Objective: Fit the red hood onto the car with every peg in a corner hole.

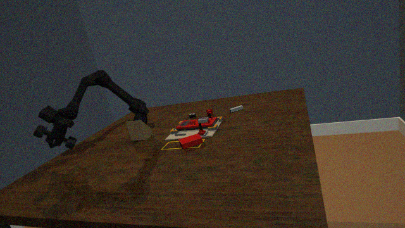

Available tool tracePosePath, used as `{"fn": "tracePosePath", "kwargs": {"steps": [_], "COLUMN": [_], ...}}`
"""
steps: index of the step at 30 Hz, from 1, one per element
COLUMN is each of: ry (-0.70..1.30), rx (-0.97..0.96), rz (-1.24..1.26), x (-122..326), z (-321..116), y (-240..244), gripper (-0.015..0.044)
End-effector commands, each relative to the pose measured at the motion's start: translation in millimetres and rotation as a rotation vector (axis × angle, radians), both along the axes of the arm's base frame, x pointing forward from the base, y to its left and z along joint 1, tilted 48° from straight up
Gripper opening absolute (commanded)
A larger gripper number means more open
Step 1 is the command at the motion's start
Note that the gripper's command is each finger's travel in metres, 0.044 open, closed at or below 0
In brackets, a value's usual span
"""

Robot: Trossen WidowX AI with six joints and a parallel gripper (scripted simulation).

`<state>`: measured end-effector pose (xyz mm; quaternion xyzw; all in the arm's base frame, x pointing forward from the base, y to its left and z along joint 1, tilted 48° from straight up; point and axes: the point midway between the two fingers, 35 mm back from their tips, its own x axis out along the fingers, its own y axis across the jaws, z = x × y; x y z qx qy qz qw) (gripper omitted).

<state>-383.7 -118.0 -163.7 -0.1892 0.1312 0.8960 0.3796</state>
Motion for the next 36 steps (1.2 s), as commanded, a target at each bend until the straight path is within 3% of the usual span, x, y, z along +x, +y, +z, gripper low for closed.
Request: {"fn": "tracePosePath", "kwargs": {"steps": [1,11,17,28,36], "ry": [-0.001,-0.171,-0.4,-0.778,-0.954], "rx": [0.001,0.075,0.174,0.436,0.56], "rz": [0.005,0.262,0.56,1.142,1.359], "x": [0.6,28.9,67.4,177.1,226.9], "z": [0.0,-5.9,-14.3,-27.3,-28.5], "y": [-1.6,-68.7,-131.7,-219.4,-227.3], "gripper": [0.0026,0.0289,0.044,0.044,0.044]}}
